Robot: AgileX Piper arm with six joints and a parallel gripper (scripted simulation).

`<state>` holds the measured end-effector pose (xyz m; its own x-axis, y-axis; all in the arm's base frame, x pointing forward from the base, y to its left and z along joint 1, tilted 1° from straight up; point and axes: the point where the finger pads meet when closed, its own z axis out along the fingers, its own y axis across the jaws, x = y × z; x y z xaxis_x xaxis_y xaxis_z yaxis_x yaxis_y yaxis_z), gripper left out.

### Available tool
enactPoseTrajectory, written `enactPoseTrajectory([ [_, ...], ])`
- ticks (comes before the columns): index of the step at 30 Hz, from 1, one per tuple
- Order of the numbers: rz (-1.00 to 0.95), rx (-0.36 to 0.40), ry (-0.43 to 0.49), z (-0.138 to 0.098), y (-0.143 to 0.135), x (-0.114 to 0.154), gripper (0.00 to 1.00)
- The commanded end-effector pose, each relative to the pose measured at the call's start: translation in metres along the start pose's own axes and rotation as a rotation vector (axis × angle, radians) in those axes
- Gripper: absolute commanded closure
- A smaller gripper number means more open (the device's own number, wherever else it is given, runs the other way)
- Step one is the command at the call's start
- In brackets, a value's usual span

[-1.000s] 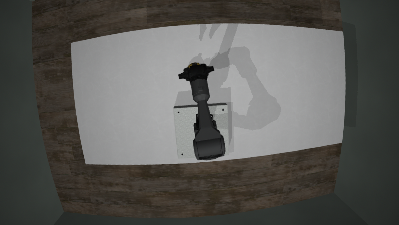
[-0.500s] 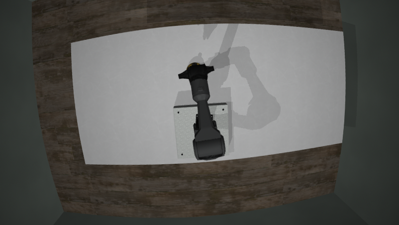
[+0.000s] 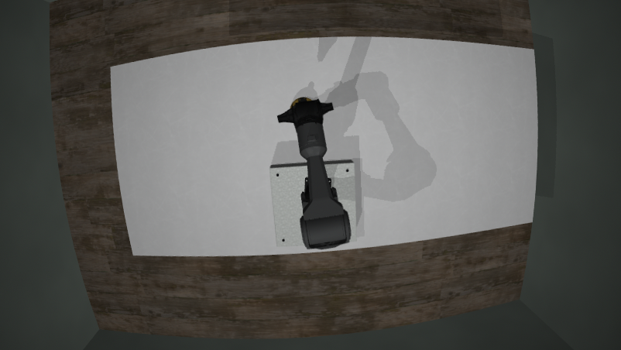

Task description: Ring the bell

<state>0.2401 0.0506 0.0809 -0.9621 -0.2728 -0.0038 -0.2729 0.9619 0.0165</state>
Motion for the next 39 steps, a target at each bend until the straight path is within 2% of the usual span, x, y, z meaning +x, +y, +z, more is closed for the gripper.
enactPoseTrajectory([
  [1, -0.001, 0.001, -0.003, -0.0005, 0.0001, -0.0007, 1.0],
  [39, -0.001, 0.002, 0.001, 0.0043, 0.0001, 0.0, 1.0],
])
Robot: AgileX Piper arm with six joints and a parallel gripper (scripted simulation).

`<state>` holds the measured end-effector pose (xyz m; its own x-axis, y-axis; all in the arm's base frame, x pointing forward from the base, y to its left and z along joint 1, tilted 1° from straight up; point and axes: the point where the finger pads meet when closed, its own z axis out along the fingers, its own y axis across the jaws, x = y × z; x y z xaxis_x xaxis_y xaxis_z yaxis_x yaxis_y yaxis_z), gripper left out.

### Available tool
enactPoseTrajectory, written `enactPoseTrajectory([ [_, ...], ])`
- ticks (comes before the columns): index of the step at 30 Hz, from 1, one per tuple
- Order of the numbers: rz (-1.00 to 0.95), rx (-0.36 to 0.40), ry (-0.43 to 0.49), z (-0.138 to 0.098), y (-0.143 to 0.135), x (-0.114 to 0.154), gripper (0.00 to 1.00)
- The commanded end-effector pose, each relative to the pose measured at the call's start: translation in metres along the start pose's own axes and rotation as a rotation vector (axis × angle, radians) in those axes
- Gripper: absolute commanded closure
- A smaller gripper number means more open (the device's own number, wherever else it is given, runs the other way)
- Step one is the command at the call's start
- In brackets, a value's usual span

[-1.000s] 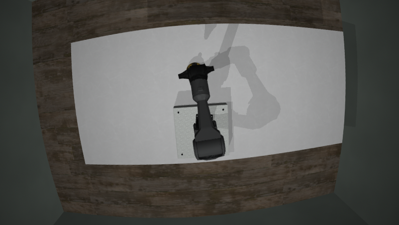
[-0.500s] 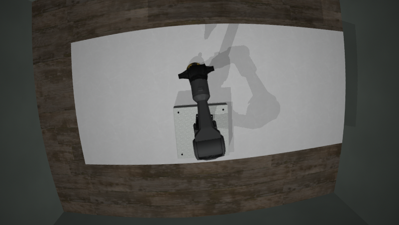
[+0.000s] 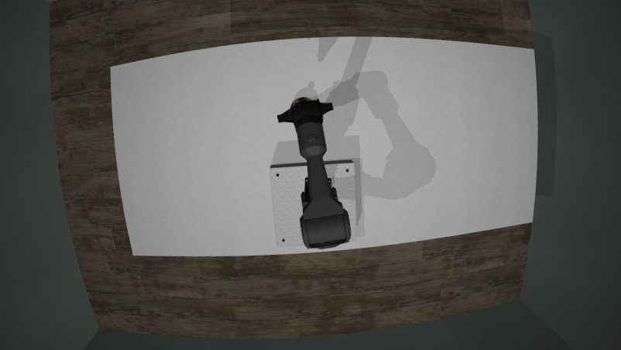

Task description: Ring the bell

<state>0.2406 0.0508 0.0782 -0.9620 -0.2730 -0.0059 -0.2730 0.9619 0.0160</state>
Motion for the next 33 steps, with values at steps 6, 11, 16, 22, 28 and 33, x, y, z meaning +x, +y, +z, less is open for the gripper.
enactPoseTrajectory([
  [6, -0.001, 0.001, 0.003, 0.006, 0.0, 0.0, 1.0],
  [11, -0.001, 0.001, 0.003, 0.013, 0.0, 0.0, 1.0],
  [16, -0.001, 0.001, 0.003, 0.021, 0.0, 0.0, 1.0],
  [22, -0.001, 0.001, 0.003, 0.029, 0.0, 0.0, 1.0],
  [28, -0.001, 0.001, 0.003, 0.04, 0.0, -0.001, 1.0],
  [33, -0.001, 0.001, 0.003, 0.048, 0.0, -0.001, 1.0],
])
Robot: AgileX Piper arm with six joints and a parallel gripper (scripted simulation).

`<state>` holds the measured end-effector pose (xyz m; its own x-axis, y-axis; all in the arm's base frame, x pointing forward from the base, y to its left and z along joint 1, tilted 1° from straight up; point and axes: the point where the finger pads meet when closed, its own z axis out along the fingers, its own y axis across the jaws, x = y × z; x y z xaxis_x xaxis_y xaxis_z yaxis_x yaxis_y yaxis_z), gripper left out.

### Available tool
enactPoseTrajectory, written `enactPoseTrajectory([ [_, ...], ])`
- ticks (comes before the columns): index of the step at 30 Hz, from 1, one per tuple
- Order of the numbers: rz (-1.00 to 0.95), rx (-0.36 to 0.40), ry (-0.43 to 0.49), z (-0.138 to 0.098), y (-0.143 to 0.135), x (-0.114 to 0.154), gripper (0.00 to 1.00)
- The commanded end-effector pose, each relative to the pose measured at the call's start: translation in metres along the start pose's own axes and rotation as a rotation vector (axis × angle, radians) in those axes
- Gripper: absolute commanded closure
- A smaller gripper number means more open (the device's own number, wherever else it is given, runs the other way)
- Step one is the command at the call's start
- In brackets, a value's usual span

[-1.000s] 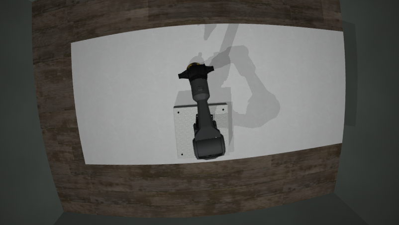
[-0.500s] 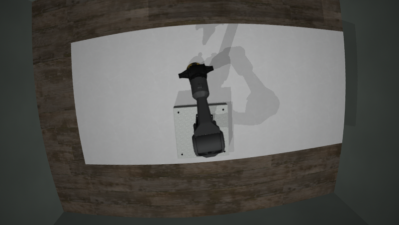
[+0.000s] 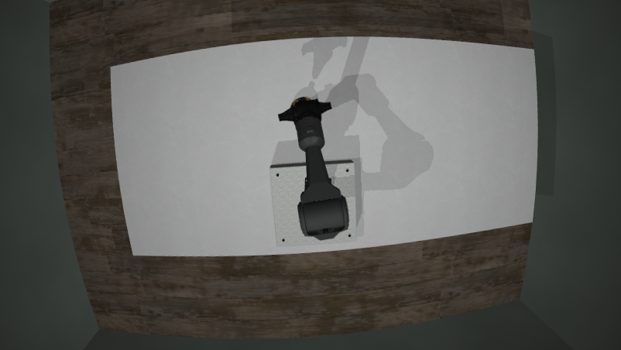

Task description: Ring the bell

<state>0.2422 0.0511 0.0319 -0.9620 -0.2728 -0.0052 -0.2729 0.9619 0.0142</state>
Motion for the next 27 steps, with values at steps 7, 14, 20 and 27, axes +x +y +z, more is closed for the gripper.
enactPoseTrajectory([
  [7, -0.001, -0.001, 0.003, 0.008, 0.0004, 0.0004, 1.0],
  [14, -0.001, -0.001, 0.001, 0.0121, 0.0003, -0.0002, 1.0],
  [20, -0.001, -0.001, 0.001, 0.0126, 0.0003, -0.0002, 1.0],
  [27, -0.001, -0.001, 0.001, 0.0126, 0.0003, -0.0002, 1.0],
])
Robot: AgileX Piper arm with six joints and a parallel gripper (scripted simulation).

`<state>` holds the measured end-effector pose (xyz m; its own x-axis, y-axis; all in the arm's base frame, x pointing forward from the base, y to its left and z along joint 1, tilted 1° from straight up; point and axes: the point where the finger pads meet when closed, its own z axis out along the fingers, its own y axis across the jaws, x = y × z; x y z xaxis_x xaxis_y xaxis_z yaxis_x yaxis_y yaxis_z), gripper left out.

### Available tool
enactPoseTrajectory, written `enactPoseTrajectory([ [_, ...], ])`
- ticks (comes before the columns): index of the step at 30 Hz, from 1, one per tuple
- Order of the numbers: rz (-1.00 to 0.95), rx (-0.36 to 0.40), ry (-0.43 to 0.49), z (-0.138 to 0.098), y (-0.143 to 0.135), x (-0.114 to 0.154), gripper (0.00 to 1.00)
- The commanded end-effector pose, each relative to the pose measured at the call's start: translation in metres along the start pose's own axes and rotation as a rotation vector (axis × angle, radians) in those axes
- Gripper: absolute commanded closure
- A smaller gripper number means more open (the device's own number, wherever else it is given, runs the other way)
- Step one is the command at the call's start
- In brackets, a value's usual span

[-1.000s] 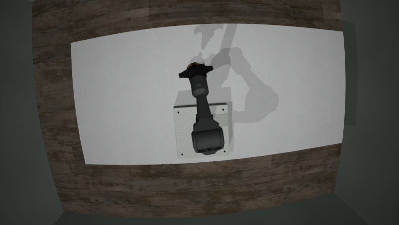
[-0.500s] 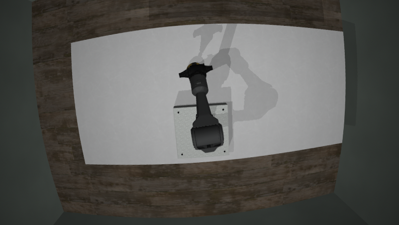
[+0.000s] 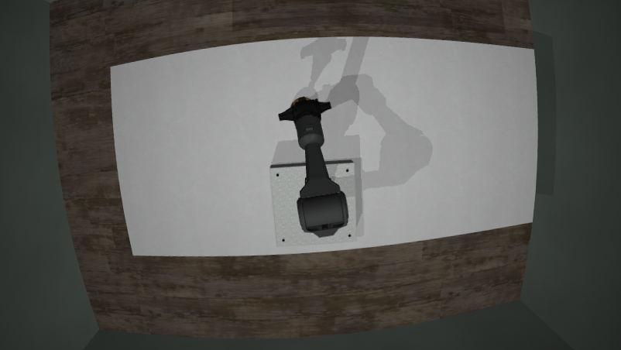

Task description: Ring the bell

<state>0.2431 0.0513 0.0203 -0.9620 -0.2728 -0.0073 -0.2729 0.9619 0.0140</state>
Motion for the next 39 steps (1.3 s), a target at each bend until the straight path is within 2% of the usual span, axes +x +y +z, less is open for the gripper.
enactPoseTrajectory([
  [1, -0.001, -0.001, 0.003, 0.0009, 0.0005, 0.0007, 1.0],
  [31, -0.001, -0.001, 0.003, 0.001, 0.0005, 0.0007, 1.0],
  [39, -0.001, -0.001, 0.005, 0.0084, 0.0006, 0.0012, 1.0],
])
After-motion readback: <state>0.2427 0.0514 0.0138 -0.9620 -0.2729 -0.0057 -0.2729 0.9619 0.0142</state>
